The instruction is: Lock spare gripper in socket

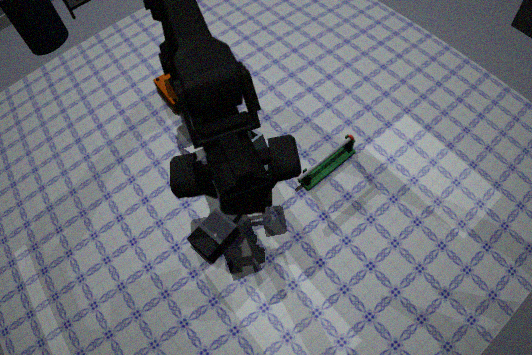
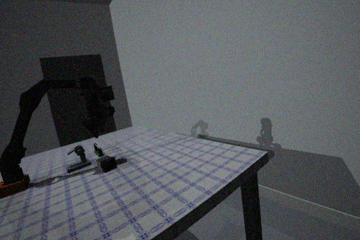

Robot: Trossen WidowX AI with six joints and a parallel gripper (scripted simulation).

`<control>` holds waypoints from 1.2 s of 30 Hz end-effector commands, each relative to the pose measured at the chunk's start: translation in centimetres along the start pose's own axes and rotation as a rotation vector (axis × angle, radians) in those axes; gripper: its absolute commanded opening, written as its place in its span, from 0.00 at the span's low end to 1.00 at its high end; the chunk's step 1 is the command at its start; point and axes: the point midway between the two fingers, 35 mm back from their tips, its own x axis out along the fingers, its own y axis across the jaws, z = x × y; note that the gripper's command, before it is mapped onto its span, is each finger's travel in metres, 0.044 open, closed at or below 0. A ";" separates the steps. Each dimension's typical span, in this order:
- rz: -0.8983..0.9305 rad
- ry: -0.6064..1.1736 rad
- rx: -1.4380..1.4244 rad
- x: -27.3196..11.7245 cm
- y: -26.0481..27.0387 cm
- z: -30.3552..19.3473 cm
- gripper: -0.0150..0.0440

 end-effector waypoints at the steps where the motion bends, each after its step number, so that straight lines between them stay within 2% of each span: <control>1: -0.035 -0.030 0.783 0.8 -6.9 1.7 1.00; 18: -0.036 -0.034 0.847 1.1 -7.4 1.8 1.00; 29: -0.035 -0.034 0.847 7.4 -7.9 2.5 1.00; 36: -0.035 -0.033 0.847 8.1 -7.9 2.5 1.00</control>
